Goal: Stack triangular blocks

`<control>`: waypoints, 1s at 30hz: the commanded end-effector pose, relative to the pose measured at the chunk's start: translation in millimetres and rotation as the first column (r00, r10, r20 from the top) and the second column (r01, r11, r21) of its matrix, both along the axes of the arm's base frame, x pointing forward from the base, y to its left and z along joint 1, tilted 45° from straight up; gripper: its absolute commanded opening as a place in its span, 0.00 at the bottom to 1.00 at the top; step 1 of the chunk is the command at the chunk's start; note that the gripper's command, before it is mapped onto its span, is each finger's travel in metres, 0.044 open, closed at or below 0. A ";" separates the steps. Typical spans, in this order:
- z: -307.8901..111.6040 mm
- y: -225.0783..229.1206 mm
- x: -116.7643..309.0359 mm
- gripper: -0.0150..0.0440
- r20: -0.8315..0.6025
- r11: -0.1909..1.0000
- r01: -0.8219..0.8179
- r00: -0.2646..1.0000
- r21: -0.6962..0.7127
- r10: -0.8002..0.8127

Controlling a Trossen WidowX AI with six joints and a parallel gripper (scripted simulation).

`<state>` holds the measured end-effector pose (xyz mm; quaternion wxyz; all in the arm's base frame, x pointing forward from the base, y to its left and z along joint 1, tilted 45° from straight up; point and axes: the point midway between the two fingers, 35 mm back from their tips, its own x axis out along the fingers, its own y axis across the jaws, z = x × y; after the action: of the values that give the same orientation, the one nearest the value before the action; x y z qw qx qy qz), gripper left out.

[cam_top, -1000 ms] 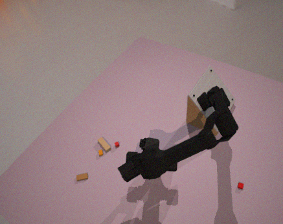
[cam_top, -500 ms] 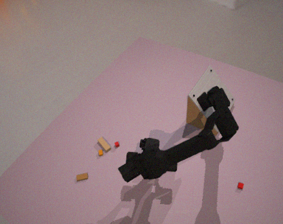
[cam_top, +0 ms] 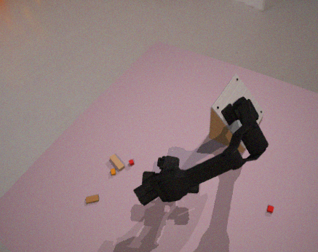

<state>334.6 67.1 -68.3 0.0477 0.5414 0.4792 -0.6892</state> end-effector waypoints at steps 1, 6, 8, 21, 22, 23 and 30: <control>-2.7 1.8 -2.1 0.25 -0.005 1.000 0.007 1.000 0.002 -0.007; -5.2 3.3 -3.7 0.25 -0.004 1.000 0.007 1.000 0.002 -0.007; -6.2 3.9 -4.3 0.25 -0.004 1.000 0.007 1.000 0.002 -0.007; -9.0 5.4 -6.3 0.25 -0.004 1.000 0.006 1.000 0.002 -0.006; -9.0 5.4 -6.3 0.25 -0.004 1.000 0.006 1.000 0.002 -0.006; -9.0 5.4 -6.3 0.25 -0.004 1.000 0.006 1.000 0.002 -0.006; -9.4 5.8 -6.5 0.25 -0.005 1.000 0.009 1.000 0.003 -0.009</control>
<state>328.0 72.1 -77.4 0.0463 0.5407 0.4788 -0.6901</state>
